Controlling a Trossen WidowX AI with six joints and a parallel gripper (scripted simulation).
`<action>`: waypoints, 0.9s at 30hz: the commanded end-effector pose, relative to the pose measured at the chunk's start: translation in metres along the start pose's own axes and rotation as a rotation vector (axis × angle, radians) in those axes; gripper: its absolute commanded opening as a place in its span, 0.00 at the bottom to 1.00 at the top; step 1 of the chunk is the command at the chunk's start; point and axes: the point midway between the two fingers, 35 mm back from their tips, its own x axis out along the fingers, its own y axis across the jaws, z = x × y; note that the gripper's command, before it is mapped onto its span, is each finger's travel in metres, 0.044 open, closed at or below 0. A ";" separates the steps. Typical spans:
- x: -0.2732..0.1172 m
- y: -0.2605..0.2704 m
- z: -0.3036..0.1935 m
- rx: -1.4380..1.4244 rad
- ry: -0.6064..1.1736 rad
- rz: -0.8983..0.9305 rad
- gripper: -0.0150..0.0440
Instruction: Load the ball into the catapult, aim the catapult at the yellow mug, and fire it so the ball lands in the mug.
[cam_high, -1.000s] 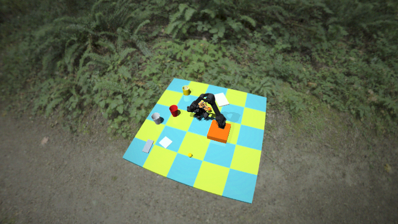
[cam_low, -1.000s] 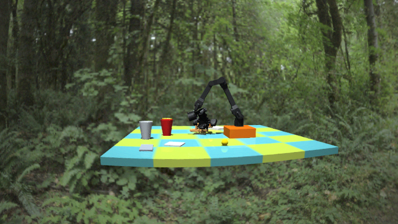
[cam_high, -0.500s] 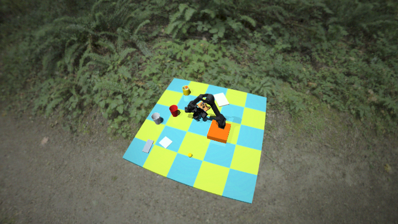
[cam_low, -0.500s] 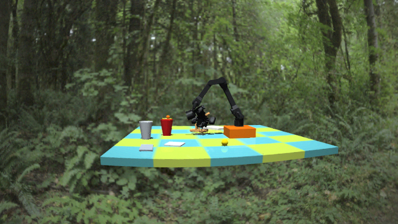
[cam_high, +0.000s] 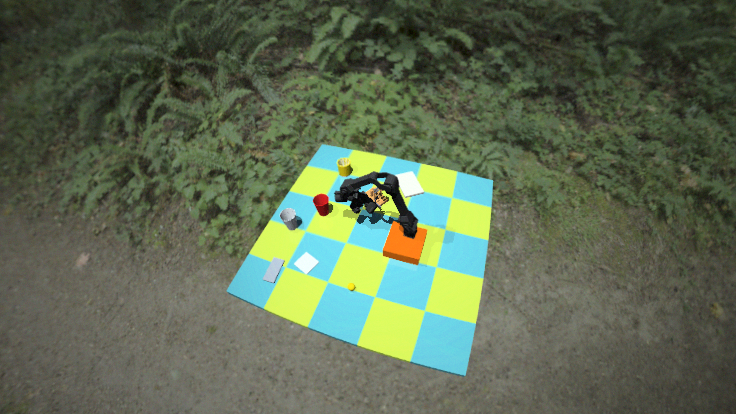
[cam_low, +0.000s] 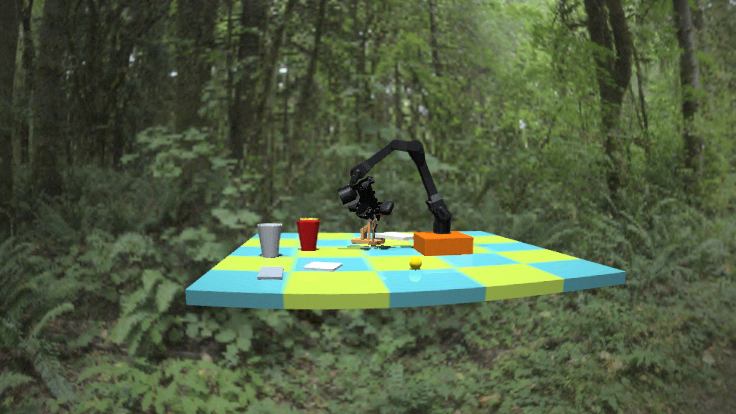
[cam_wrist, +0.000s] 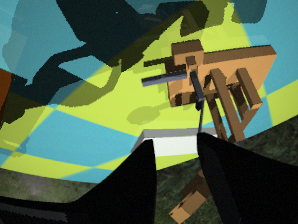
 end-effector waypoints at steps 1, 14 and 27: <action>-0.003 -0.018 0.002 0.116 -0.065 0.005 0.61; -0.010 -0.081 -0.005 0.492 -0.263 0.013 1.00; -0.020 -0.154 -0.029 0.862 -0.485 0.007 1.00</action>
